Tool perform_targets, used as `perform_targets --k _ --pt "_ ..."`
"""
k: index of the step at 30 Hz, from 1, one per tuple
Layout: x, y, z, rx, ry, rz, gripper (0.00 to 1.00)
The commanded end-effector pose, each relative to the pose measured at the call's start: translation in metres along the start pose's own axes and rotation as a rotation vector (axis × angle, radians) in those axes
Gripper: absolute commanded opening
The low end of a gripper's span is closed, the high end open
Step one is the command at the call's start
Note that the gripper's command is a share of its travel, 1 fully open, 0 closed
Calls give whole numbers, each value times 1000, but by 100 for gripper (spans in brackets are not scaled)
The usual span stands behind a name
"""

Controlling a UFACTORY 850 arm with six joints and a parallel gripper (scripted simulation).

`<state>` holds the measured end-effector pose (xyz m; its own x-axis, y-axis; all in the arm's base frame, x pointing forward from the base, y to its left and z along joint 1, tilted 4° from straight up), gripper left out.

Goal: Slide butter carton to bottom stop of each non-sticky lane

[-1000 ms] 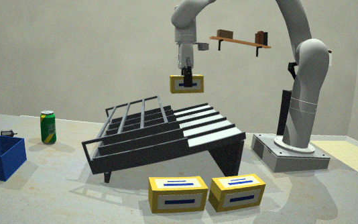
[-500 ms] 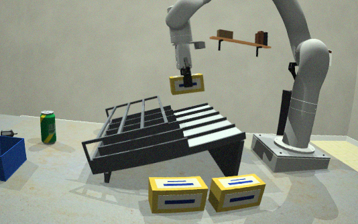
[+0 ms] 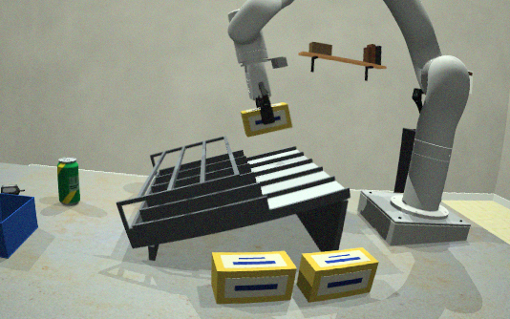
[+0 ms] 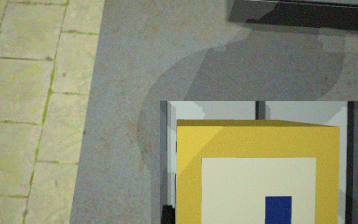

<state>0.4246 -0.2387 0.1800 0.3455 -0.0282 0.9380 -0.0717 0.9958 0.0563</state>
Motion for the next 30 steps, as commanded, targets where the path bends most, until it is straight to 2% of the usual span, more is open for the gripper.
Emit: perform_targets --k 1,8,9,25,26,30 --pt "1 0 0 -1 5 0 0" --pt "1 0 0 -1 5 0 0" --pt "-29 0 0 -1 4 0 0" --pt "-29 0 0 -1 4 0 0" --pt "-48 -1 0 -1 4 0 0" --pt "-48 -1 0 -1 4 0 0"
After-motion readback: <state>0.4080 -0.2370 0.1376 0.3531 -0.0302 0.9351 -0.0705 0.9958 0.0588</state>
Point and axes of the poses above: the point where the finger pads meet when closed, its own x axis back along the fingers, its own y axis across the jaws, z = x × y, the point moved 2 cm from there along x, back along the fingers, and after that the axes turned 9 degrees about x, right-handed, at the moved point
